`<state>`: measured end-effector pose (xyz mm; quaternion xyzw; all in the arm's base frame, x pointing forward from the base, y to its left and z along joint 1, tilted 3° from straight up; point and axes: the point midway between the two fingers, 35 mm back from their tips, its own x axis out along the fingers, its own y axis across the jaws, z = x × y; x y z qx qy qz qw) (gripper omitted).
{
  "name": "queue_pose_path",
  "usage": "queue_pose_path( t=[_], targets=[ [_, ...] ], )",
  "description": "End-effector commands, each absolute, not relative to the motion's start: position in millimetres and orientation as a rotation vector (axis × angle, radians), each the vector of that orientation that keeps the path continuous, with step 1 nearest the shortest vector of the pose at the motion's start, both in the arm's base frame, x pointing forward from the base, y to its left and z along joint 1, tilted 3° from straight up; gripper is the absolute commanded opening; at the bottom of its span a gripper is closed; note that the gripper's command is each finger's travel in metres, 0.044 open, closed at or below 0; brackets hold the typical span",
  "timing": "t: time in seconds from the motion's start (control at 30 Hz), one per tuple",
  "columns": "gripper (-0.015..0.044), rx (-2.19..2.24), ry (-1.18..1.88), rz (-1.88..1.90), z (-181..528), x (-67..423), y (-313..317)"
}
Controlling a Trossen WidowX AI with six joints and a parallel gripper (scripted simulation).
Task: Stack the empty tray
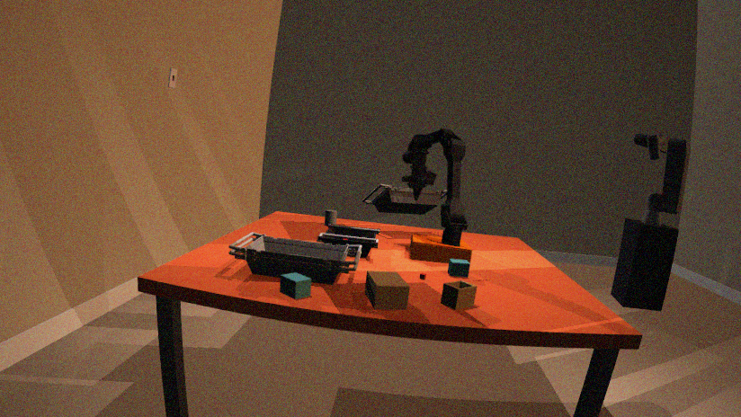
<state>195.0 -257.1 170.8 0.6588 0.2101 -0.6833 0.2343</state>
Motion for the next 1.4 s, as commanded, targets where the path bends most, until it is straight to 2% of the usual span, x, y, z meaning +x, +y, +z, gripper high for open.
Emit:
queue_pose_path(
  t=[0.0, 1.37],
  targets=[
    [0.0000, 1.773, 0.594, -1.817, 178.2, 210.9, -247.6],
    [0.0000, 1.445, 0.962, -1.487, 169.3, 305.3, -119.9]
  ],
)
